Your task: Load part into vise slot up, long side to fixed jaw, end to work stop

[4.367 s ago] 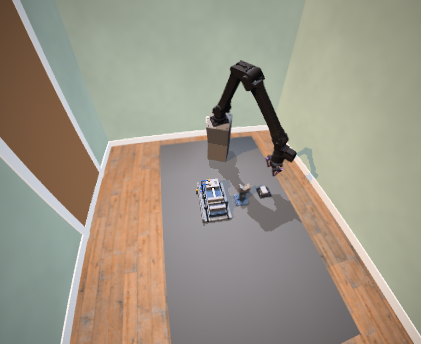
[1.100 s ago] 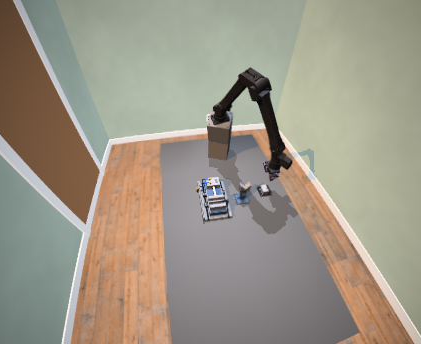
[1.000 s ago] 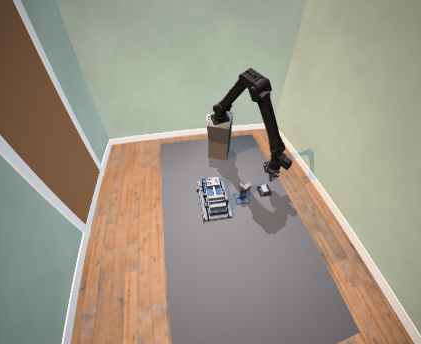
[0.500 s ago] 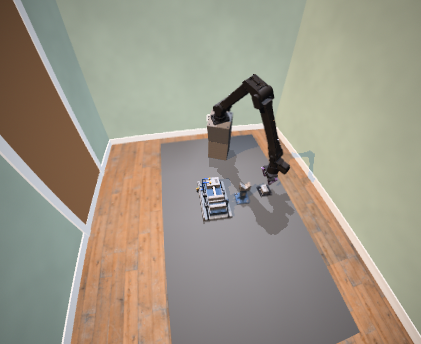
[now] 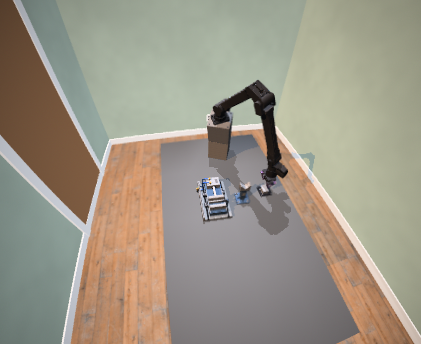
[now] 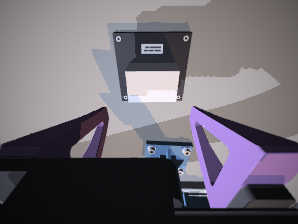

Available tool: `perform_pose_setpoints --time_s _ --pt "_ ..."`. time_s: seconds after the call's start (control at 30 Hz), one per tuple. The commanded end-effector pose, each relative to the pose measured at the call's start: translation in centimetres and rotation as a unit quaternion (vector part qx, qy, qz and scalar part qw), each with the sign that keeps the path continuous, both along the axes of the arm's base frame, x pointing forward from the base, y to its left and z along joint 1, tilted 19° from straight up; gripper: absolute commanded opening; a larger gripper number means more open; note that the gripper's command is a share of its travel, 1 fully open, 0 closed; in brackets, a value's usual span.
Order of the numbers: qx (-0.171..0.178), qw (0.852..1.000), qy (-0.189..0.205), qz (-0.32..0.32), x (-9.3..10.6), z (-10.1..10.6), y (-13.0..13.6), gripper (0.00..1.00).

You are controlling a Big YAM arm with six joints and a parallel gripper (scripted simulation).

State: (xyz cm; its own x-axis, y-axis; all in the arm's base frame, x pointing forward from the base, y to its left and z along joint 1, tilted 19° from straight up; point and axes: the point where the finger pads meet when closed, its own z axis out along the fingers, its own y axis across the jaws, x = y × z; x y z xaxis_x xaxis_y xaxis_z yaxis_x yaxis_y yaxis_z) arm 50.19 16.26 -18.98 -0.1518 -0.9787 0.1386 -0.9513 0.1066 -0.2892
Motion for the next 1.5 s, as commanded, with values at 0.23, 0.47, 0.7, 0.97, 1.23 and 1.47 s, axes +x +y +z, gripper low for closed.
perform_pose_setpoints --time_s 0.23,0.47,0.7,0.97,1.23,1.47 --pt "0.005 1.000 -0.011 0.002 1.9 -1.5 -0.3 0.81" --pt "0.005 1.000 -0.011 0.004 2.2 -3.0 -0.5 0.81" --pt "0.009 1.000 -0.022 0.002 3.2 -2.6 -0.5 0.81" --pt "0.004 1.000 -0.010 0.005 2.6 -5.1 -0.8 0.81" --pt "0.011 1.000 -0.027 0.004 4.0 -3.8 -0.5 0.81" --pt "0.002 1.000 -0.003 0.002 2.4 -6.5 -1.5 0.81"
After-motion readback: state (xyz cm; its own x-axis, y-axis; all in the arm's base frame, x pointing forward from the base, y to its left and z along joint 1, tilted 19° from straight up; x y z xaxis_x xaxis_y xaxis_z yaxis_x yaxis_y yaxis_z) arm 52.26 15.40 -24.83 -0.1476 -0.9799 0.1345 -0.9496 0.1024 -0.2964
